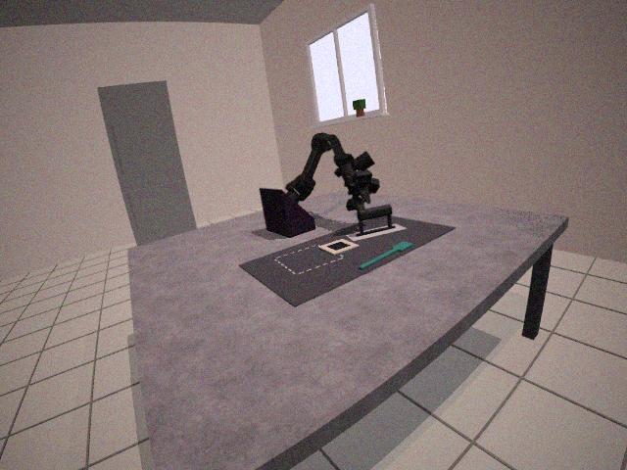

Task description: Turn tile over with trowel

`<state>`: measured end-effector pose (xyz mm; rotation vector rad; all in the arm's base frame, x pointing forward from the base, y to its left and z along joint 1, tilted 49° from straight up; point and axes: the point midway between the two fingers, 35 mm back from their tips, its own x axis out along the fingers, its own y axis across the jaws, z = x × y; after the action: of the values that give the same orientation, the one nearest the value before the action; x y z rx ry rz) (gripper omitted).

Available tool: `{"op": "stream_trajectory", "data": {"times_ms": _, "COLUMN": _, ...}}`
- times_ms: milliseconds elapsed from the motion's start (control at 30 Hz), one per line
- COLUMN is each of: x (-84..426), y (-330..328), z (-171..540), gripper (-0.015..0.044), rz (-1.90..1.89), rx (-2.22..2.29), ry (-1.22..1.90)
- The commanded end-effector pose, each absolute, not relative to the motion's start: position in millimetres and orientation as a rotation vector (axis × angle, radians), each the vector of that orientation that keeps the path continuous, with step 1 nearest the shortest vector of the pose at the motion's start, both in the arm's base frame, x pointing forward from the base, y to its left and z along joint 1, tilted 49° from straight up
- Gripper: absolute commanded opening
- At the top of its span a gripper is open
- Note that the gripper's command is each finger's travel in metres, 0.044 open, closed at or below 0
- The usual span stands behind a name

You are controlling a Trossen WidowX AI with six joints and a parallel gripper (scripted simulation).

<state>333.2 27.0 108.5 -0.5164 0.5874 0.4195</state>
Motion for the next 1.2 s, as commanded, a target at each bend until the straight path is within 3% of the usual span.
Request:
{"op": "stream_trajectory", "data": {"times_ms": 0, "x": 338.9, "y": 28.0, "z": 104.4, "gripper": 0.0300, "rz": 0.418, "rx": -0.524, "ry": 0.588}}
{"op": "stream_trajectory", "data": {"times_ms": 1033, "x": 373.7, "y": 38.6, "z": 75.0, "gripper": 0.0300, "rz": 0.416, "rx": -0.522, "ry": 0.586}}
{"op": "stream_trajectory", "data": {"times_ms": 1167, "x": 373.7, "y": 38.6, "z": 75.0, "gripper": 0.0195, "rz": 0.416, "rx": -0.522, "ry": 0.586}}
